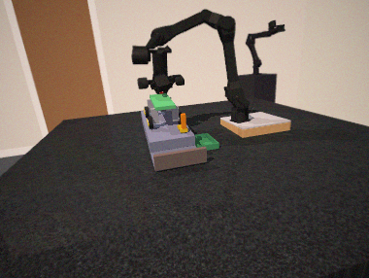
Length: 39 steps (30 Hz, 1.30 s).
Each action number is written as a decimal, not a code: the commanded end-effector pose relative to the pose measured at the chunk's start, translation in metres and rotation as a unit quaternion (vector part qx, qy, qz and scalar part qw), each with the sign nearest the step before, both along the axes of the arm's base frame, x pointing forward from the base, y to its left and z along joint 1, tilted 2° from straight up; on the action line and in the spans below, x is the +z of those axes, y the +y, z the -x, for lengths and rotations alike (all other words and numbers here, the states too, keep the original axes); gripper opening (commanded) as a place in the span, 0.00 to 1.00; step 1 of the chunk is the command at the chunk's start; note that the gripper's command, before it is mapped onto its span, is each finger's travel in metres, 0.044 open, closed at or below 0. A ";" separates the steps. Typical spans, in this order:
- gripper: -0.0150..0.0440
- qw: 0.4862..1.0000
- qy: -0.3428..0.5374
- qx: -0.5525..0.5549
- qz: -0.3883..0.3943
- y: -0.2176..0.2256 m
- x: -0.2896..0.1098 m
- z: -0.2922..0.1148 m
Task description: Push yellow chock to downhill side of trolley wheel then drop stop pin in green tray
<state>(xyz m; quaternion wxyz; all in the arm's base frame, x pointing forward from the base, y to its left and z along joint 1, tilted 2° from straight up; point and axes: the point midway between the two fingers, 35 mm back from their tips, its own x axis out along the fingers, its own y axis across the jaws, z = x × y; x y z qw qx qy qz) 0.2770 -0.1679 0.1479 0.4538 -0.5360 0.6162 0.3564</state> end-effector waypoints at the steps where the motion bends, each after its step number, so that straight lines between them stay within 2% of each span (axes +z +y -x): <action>1: 0.30 1.000 -0.001 0.000 0.000 0.000 0.000 -0.001; 2: 0.25 1.000 -0.001 0.000 0.000 0.000 0.000 -0.001; 39: 0.25 1.000 0.002 0.002 -0.002 0.007 0.024 0.002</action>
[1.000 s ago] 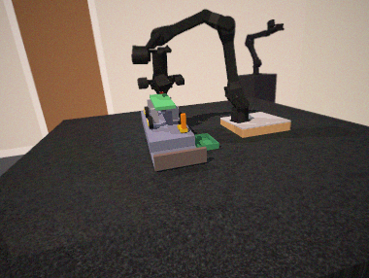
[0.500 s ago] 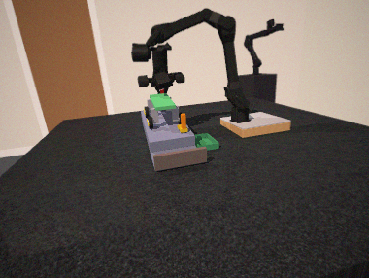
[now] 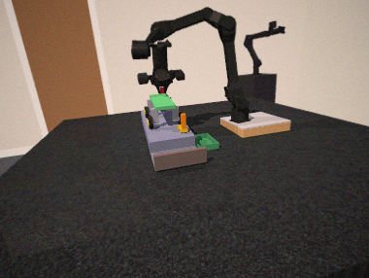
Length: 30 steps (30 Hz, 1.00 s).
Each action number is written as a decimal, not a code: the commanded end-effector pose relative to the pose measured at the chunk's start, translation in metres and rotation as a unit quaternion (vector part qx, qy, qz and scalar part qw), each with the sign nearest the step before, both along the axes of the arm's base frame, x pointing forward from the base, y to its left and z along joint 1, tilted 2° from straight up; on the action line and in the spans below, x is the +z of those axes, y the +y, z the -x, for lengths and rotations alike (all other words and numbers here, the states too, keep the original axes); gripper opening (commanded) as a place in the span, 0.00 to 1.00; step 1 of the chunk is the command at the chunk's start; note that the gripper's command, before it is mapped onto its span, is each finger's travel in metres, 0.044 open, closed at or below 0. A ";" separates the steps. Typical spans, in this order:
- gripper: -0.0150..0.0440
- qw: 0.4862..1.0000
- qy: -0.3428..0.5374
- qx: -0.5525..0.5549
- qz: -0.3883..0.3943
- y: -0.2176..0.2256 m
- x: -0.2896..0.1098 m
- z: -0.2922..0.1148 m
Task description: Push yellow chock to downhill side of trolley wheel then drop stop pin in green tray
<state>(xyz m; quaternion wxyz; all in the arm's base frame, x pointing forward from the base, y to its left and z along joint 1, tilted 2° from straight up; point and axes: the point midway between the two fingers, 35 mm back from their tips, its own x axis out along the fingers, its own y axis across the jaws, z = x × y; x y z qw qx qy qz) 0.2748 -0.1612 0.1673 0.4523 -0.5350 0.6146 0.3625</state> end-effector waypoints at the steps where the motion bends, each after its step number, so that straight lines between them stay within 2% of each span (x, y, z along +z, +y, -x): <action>1: 0.25 1.000 -0.002 -0.002 0.002 0.000 0.005 0.000; 30: 0.25 1.000 -0.002 -0.002 0.002 0.002 0.023 -0.001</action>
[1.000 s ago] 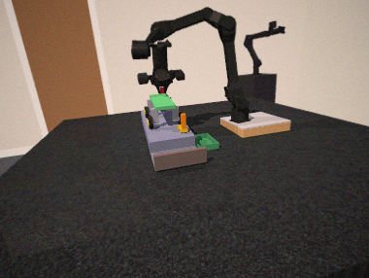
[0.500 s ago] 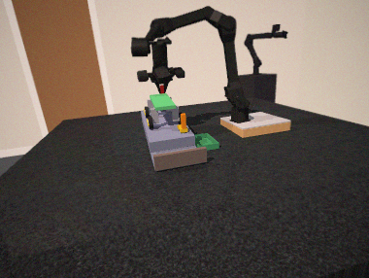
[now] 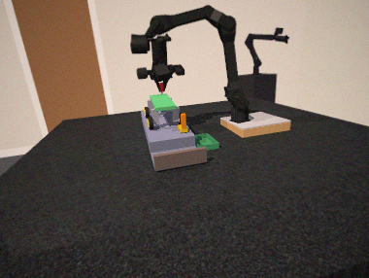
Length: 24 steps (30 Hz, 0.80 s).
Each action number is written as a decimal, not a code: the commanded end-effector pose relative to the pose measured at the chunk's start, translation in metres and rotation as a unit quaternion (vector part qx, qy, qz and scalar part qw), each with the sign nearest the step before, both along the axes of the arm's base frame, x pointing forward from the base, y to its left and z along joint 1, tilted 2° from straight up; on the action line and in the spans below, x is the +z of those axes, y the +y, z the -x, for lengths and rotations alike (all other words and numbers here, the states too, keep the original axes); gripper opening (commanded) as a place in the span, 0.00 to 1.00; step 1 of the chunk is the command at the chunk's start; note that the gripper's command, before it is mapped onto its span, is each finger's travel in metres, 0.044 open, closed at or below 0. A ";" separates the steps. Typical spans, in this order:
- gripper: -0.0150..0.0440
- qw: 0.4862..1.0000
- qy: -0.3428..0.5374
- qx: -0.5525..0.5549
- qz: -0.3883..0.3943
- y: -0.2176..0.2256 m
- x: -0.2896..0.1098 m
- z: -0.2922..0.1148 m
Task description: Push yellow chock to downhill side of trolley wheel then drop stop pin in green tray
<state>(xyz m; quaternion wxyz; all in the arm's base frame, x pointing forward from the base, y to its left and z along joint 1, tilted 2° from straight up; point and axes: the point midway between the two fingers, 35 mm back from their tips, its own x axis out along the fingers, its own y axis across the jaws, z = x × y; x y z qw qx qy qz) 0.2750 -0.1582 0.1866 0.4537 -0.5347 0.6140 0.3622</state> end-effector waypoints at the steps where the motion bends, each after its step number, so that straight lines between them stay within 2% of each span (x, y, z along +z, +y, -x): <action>1: 0.25 1.000 -0.001 -0.001 0.003 -0.002 0.004 -0.001; 24: 0.25 1.000 -0.001 -0.001 0.005 -0.030 0.011 0.008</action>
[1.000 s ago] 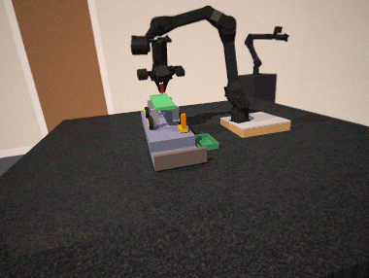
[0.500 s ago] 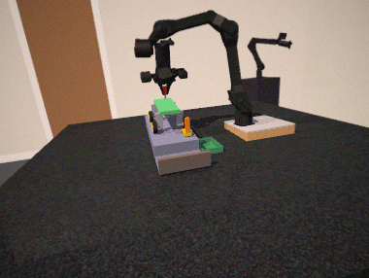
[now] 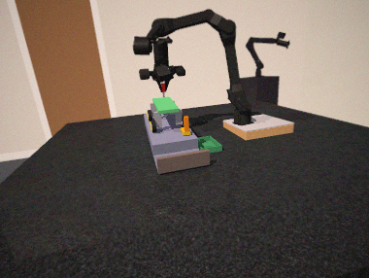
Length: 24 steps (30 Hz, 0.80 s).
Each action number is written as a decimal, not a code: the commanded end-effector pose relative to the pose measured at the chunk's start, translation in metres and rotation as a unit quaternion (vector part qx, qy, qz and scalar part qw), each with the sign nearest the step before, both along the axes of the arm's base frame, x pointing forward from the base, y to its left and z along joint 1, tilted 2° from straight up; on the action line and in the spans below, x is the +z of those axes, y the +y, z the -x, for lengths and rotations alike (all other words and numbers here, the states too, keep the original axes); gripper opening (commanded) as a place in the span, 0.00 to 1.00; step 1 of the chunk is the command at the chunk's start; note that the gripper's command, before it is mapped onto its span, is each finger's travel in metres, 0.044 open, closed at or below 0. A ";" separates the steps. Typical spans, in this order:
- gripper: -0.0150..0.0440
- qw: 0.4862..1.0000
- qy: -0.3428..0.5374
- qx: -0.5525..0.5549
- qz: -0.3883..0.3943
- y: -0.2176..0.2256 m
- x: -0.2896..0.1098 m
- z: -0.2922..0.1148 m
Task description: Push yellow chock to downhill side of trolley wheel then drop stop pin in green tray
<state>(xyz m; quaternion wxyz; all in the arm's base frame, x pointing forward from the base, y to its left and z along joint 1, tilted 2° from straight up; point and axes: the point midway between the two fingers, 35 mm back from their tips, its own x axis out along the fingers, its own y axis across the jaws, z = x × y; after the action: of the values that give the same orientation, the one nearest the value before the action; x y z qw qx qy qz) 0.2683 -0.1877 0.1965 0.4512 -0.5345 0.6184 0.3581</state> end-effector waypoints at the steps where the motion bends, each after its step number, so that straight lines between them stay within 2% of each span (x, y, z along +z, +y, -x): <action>1: 0.25 1.000 -0.002 0.002 -0.001 0.000 0.001 0.004; 24: 0.25 1.000 0.002 0.002 -0.001 0.012 -0.006 0.081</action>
<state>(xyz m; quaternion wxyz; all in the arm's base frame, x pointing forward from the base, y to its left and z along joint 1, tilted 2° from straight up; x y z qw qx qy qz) 0.1953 -0.1783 0.1923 0.4491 -0.5337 0.6198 0.3596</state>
